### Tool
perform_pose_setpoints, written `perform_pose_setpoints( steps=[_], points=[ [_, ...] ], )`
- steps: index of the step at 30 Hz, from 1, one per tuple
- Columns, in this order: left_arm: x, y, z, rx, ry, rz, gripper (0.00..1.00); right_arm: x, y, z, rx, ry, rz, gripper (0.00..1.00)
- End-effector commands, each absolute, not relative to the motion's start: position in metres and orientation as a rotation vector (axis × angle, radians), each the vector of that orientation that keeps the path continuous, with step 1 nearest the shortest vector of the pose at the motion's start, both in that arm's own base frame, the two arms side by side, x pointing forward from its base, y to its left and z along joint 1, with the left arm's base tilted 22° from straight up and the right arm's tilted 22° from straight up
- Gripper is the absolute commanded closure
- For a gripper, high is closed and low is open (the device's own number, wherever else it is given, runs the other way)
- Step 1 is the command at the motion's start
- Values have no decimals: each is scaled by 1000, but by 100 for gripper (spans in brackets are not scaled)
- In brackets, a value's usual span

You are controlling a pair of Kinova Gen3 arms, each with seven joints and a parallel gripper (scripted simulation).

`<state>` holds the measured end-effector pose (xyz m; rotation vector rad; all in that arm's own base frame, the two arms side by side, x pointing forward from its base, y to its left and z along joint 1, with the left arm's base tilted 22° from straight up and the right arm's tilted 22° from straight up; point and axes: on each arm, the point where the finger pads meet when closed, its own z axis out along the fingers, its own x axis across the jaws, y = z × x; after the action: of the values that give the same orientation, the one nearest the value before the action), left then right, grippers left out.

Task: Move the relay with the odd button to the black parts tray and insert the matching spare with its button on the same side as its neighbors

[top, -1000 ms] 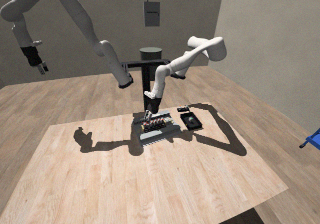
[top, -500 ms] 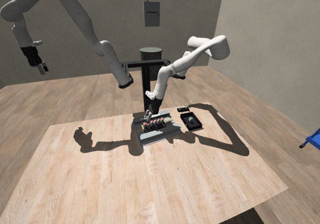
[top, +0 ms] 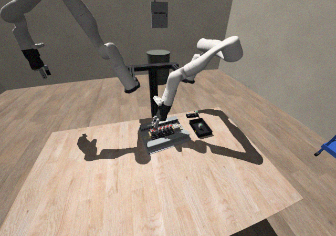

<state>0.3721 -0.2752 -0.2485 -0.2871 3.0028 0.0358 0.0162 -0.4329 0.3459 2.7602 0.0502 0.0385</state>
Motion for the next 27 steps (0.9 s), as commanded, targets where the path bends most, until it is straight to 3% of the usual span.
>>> perform_pose_setpoints(
  steps=[1,27],
  points=[
    [373,-276,-248,-246,3018,38,100,16,-433,347,2759,50,39,0],
    [371,-271,-251,-237,3022,39,100,16,-433,347,2759,50,39,0]
  ],
)
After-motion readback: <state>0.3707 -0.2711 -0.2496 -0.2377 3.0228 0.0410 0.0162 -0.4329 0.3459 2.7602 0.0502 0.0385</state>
